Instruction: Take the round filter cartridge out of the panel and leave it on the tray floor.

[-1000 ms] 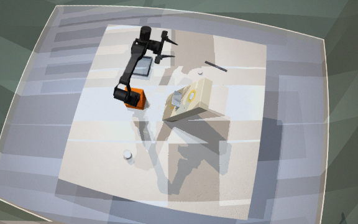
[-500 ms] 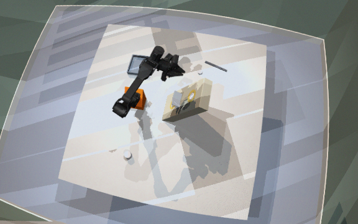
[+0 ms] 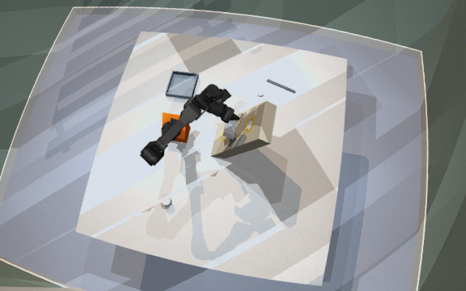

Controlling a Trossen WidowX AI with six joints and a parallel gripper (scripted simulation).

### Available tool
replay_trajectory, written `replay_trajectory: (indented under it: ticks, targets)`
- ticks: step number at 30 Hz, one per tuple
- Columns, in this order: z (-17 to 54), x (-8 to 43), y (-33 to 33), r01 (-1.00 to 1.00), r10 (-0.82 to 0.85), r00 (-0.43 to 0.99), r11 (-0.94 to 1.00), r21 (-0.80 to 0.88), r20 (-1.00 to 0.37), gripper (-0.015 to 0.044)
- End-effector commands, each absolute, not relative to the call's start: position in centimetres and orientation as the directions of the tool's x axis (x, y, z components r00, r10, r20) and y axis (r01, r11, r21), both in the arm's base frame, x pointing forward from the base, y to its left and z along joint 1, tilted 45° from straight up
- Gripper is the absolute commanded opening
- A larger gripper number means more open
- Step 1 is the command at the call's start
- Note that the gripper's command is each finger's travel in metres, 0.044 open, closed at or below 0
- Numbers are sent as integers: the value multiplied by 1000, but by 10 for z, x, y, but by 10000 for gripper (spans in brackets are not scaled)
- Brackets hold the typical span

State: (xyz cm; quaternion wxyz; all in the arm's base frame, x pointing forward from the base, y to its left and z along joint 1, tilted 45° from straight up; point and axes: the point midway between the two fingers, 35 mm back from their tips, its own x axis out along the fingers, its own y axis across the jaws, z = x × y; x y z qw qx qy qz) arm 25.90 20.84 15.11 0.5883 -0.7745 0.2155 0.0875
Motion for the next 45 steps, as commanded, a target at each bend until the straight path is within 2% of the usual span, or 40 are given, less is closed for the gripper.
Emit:
replay_trajectory:
  ticks: [1, 45]
  targets:
    - [149, 259, 201, -443, -234, 884, -146, -885, -404, 111]
    - [127, 308, 187, -439, -234, 886, -146, -887, -400, 111]
